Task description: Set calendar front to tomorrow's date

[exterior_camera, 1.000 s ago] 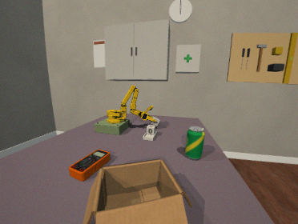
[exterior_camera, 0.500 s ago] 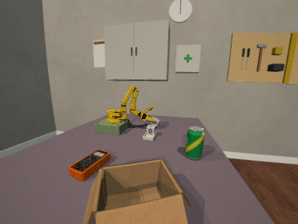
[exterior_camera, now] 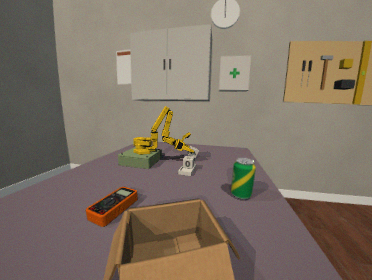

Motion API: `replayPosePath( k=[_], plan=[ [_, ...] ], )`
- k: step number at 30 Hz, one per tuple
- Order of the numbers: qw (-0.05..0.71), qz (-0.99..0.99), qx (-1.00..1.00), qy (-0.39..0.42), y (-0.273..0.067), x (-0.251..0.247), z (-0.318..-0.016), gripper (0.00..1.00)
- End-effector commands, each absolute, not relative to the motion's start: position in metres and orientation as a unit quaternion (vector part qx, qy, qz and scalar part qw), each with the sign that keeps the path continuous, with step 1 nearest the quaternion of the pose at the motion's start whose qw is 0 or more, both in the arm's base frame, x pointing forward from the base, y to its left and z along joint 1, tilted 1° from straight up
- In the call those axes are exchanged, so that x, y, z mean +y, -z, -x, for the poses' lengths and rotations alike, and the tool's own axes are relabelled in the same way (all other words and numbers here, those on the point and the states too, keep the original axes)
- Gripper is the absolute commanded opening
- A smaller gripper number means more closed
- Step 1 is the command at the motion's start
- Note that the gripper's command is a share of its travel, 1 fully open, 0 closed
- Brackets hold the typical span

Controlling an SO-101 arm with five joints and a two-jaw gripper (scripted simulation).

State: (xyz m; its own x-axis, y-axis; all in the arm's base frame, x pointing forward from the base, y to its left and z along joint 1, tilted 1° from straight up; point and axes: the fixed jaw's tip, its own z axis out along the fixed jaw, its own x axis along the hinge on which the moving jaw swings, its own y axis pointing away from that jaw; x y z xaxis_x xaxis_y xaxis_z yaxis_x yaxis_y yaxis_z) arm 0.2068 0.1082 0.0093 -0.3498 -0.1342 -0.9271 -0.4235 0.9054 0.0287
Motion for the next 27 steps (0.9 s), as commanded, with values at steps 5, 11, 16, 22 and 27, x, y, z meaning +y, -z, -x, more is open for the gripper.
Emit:
replayPosePath(
  k=[5,11,16,22,27],
  plan=[
    [0.543,0.173,0.812,-0.129,-0.005,0.106,-0.206,0.00],
    [0.543,0.173,0.812,-0.129,-0.003,0.106,-0.206,0.00],
    [0.543,0.173,0.812,-0.129,-0.002,0.106,-0.206,0.00],
    [0.543,0.173,0.812,-0.129,0.001,0.106,-0.206,0.00],
    [0.543,0.173,0.812,-0.129,0.003,0.106,-0.205,0.00]
  ],
)
